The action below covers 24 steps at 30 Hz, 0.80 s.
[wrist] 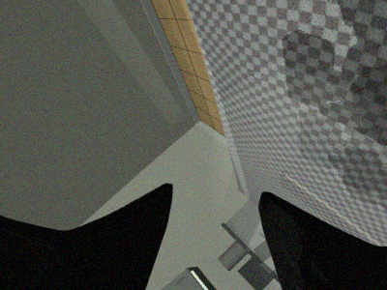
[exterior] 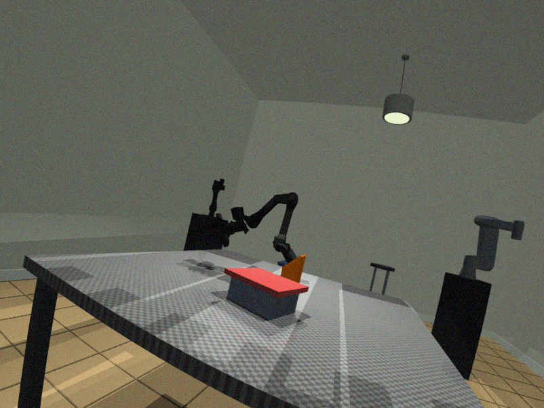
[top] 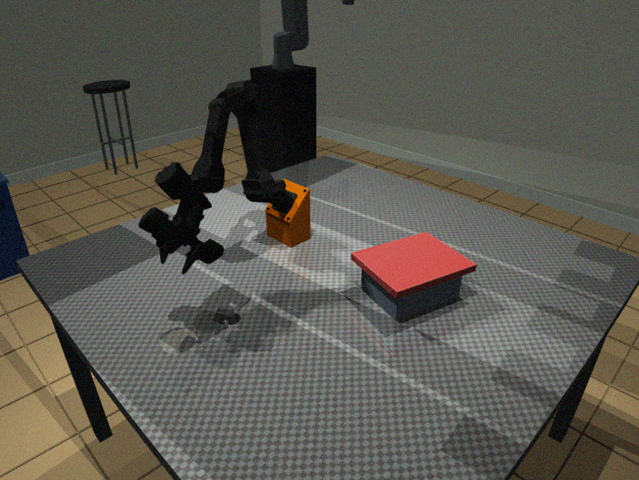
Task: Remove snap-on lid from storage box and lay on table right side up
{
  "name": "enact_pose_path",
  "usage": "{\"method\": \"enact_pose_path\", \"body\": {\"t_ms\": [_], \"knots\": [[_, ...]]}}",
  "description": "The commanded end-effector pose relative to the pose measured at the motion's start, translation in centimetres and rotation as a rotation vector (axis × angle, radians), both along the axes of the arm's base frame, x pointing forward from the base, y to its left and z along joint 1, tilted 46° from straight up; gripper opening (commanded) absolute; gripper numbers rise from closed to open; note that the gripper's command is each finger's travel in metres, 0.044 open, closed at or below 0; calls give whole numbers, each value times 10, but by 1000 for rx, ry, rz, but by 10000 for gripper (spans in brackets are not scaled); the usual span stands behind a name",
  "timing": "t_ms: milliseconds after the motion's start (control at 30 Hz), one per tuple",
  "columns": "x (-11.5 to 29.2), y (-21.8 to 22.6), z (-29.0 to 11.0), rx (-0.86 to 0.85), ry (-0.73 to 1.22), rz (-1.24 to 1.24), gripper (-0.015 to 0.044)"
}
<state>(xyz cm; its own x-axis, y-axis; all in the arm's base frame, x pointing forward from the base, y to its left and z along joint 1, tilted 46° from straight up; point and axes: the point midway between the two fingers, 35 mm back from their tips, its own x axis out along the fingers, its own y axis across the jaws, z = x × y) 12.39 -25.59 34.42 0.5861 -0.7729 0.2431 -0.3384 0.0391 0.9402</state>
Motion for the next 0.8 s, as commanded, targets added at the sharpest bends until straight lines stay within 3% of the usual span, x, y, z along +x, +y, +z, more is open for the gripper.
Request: {"method": "enact_pose_path", "body": {"t_ms": [0,233,500,767], "knots": [[44,0,-14,122,-13,88,235],[101,12,-35,261,-36,181,235],[174,51,-80,451,79,255,235],[232,127,-157,579,351,270,235]]}}
